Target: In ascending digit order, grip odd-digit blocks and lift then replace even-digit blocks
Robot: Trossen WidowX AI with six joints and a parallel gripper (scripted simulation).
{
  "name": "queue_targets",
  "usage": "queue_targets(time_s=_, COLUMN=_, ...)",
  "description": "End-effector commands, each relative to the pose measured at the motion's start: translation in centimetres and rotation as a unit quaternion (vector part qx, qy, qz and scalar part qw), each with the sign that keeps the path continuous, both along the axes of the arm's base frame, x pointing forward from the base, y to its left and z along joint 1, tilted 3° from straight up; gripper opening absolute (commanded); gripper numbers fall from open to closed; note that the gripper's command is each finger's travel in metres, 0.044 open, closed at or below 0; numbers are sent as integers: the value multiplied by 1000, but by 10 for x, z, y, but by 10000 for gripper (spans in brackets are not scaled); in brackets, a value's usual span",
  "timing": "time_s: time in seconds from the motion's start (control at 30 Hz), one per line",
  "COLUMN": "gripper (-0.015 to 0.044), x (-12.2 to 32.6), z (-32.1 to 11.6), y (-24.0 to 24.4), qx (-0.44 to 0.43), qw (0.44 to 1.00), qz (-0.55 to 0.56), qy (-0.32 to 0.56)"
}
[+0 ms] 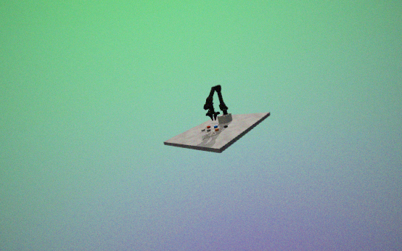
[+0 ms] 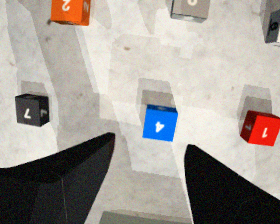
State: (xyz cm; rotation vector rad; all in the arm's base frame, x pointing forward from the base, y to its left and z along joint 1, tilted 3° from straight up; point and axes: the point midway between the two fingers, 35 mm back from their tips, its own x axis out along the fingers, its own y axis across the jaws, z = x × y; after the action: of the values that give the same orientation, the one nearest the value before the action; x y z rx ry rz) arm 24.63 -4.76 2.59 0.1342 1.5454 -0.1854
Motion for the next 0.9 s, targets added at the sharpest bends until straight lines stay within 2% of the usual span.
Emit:
queue_targets(time_s=0.0, gripper=304, x=-14, z=-50, y=-1, qx=1, qw=1000, qz=2, qy=16)
queue_targets(time_s=0.13, gripper=400, x=-14, z=-50, y=-1, qx=1, qw=1000, qz=2, qy=16)
queue_targets(time_s=0.87, gripper=400, x=-14, z=-81, y=-2, qx=1, qw=1000, qz=2, qy=16)
